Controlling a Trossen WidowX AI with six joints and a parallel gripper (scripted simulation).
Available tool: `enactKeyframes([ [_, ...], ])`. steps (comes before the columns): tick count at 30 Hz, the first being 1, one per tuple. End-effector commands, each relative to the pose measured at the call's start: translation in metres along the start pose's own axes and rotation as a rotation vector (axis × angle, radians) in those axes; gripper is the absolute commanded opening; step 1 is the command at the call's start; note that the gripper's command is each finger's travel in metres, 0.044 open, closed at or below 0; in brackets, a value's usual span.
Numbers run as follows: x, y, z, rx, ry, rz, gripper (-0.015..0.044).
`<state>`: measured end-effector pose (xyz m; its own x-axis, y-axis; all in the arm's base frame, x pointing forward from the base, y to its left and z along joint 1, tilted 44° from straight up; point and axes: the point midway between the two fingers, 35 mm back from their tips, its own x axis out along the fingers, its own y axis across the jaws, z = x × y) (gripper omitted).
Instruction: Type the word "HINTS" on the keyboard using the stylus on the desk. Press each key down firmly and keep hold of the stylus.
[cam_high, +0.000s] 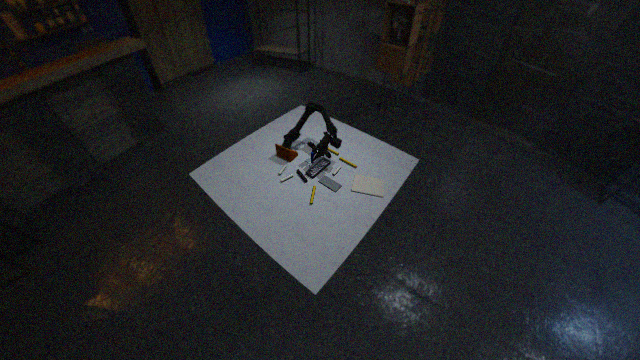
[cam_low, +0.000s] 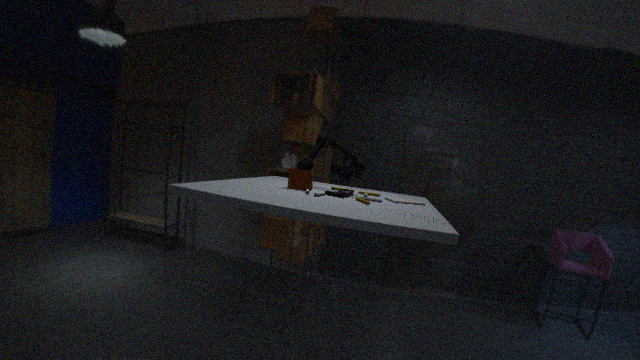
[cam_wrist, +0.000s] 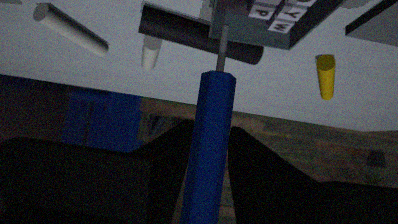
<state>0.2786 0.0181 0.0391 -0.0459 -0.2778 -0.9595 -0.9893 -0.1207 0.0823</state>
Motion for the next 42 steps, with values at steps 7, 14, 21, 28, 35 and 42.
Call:
enactKeyframes([
  [7, -0.055, -0.003, 0.027, 0.001, -0.001, -0.019, 0.0000],
  [14, -0.063, -0.002, 0.031, 0.000, -0.001, -0.019, 0.0000],
  [21, -0.063, -0.002, 0.031, 0.000, -0.001, -0.019, 0.0000],
  [28, -0.053, -0.002, 0.048, 0.000, -0.002, -0.019, 0.0000],
  [35, -0.053, -0.002, 0.048, 0.000, -0.002, -0.019, 0.0000],
  [42, -0.051, -0.003, 0.052, 0.000, -0.002, -0.019, 0.0081],
])
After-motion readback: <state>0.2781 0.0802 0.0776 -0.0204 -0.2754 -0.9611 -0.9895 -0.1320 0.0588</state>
